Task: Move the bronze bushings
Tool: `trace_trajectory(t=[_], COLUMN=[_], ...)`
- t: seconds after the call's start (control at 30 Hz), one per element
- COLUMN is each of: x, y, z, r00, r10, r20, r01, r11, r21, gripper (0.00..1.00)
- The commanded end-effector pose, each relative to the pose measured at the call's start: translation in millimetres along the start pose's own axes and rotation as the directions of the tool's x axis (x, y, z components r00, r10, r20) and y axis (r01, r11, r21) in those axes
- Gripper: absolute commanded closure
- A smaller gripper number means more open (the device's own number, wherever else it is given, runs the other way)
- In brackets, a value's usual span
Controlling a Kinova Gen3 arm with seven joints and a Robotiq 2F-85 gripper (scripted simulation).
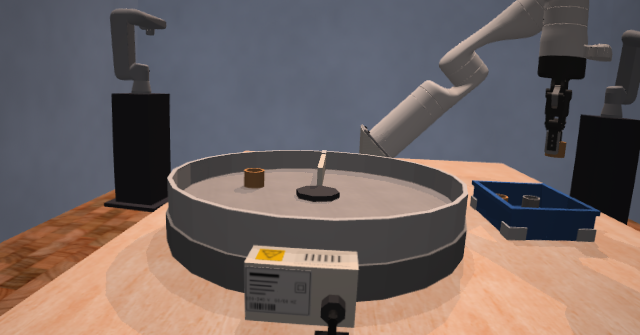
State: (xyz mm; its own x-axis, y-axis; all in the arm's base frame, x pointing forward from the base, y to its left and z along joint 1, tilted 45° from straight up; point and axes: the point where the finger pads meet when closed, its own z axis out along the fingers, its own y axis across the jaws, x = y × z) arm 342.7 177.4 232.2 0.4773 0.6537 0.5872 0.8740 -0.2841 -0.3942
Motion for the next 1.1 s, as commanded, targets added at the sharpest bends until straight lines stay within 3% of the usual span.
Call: trace_trajectory(t=[0.0, 0.63, 1.07], x=[0.1, -6.1, -42.3], y=[0.4, 4.2, 26.9], z=[-0.6, -0.6, -0.6], r00=[1.000, 1.000, 1.000], r10=[0.000, 0.000, 0.000], r20=[-0.001, -0.001, -0.001], r01=[0.000, 0.000, 0.000], r11=[1.000, 1.000, 1.000], r21=[-0.001, -0.001, -0.001], gripper=[1.00, 1.00, 1.00])
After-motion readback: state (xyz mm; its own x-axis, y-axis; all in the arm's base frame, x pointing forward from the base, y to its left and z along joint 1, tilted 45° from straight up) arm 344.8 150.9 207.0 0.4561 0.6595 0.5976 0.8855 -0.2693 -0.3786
